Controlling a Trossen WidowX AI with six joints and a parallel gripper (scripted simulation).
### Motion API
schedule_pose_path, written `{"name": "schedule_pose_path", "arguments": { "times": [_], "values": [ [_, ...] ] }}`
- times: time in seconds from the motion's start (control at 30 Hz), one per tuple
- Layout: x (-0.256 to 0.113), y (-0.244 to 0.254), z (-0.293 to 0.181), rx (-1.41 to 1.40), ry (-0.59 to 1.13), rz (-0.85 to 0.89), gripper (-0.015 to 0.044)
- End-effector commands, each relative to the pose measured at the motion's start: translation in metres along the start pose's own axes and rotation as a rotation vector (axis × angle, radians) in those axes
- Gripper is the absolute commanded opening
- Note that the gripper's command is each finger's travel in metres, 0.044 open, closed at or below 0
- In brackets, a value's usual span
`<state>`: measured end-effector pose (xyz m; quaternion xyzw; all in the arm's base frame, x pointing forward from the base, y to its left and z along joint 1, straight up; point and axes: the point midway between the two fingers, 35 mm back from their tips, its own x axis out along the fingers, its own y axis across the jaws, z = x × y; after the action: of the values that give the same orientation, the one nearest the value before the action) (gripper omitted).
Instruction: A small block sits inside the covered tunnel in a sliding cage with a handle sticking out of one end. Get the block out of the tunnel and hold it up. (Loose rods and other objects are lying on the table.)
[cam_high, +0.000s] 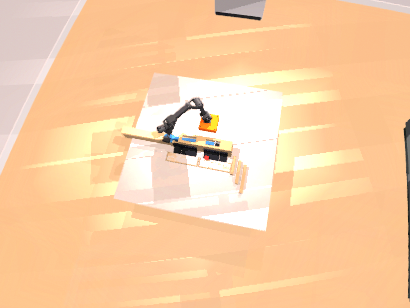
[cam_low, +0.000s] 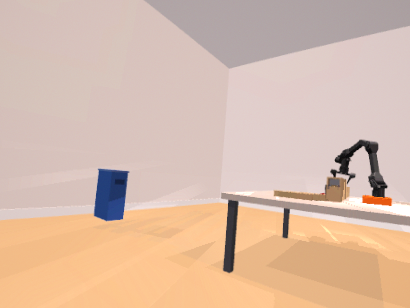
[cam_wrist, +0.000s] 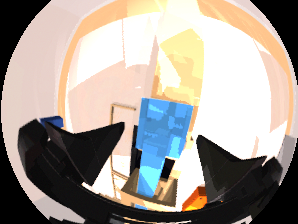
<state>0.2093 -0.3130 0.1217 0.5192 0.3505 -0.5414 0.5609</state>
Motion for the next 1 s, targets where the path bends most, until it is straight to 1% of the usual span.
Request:
{"name": "schedule_pose_path", "arguments": {
  "times": [0.0, 0.07, 0.1, 0.53, 0.67, 0.73, 0.97],
  "values": [
    [0.008, -0.002, -0.003, -0.006, 0.006, -0.001, 0.0440],
    [0.011, -0.003, -0.004, -0.006, 0.006, -0.001, 0.0440],
    [0.005, -0.001, -0.001, 0.000, 0.000, 0.000, 0.0414],
    [0.005, -0.001, -0.001, 0.000, 0.000, 0.000, 0.0072],
    [0.005, -0.001, -0.001, 0.000, 0.000, 0.000, 0.0046],
    [0.004, -0.001, -0.003, 0.000, 0.001, 0.000, 0.0000],
    [0.003, 0.000, -0.022, -0.001, 0.004, -0.001, 0.0000]
  ]
}}
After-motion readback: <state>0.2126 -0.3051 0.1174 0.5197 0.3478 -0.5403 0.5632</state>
